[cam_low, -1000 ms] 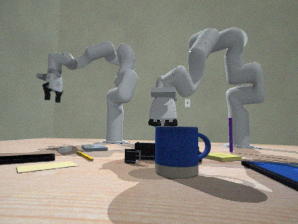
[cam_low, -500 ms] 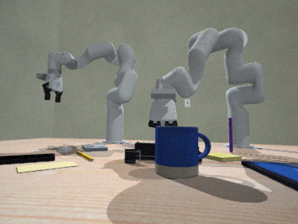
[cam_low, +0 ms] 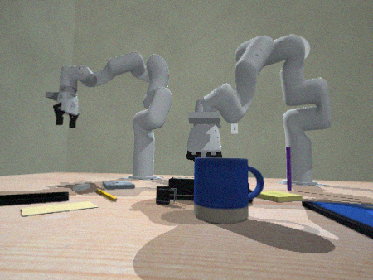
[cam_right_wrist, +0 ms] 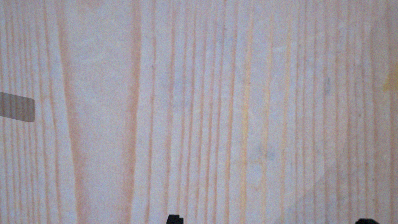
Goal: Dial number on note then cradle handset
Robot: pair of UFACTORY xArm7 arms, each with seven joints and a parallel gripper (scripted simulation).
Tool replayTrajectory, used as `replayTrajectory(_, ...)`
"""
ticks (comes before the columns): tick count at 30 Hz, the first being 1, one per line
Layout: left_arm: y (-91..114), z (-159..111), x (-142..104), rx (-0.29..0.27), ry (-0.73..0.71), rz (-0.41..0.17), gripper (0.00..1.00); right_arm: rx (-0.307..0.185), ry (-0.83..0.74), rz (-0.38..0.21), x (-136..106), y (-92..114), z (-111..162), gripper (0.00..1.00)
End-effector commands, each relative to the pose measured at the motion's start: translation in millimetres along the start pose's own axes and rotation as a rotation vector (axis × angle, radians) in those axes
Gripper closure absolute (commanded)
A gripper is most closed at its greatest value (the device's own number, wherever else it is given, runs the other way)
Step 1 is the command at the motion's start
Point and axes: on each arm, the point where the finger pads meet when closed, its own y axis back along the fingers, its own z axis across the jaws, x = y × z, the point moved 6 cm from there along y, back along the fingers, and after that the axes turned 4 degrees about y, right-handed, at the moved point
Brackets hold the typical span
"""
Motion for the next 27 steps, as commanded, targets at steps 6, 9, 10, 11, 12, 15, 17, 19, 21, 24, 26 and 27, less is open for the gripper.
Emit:
replayTrajectory(6,-0.2,0.6,0.3,-0.002,0.001,0.001,1.0,0.0,0.0,0.002,0.5,0.9,0.0,0.0)
replayTrajectory(9,-0.4,0.6,0.1,-0.002,0.001,0.001,1.0,0.0,0.0,0.002,0.5,0.9,0.0,0.0)
replayTrajectory(10,-0.6,0.6,0.0,-0.002,0.001,0.001,1.0,0.0,0.0,0.002,0.5,0.9,0.0,0.0)
replayTrajectory(11,-0.6,0.6,0.0,-0.002,0.001,0.001,1.0,0.0,0.0,0.002,0.5,0.9,0.0,0.0)
replayTrajectory(12,-0.7,0.5,-0.1,-0.002,0.001,0.001,1.0,0.0,0.0,0.002,0.5,0.9,0.0,0.0)
replayTrajectory(15,-1.1,0.5,-0.3,-0.002,0.001,0.001,1.0,0.0,0.0,0.002,0.5,0.9,0.0,0.0)
replayTrajectory(17,-1.3,0.5,-0.5,-0.002,0.001,0.001,1.0,0.0,0.0,0.002,0.5,0.9,0.0,0.0)
replayTrajectory(19,-1.4,0.5,-0.6,-0.002,0.001,0.001,1.0,0.0,0.0,0.002,0.5,0.9,0.0,0.0)
replayTrajectory(21,-1.5,0.5,-0.6,-0.002,0.001,0.001,1.0,0.0,0.0,0.002,0.5,0.9,0.0,0.0)
replayTrajectory(24,-1.8,0.5,-0.9,-0.002,0.001,0.001,1.0,0.0,0.0,0.002,0.5,0.9,0.0,0.0)
replayTrajectory(26,-1.9,0.5,-0.9,-0.002,0.001,0.001,1.0,0.0,0.0,0.002,0.5,0.9,0.0,0.0)
replayTrajectory(27,-2.1,0.5,-1.0,-0.002,0.001,0.001,1.0,0.0,0.0,0.002,0.5,0.9,0.0,0.0)
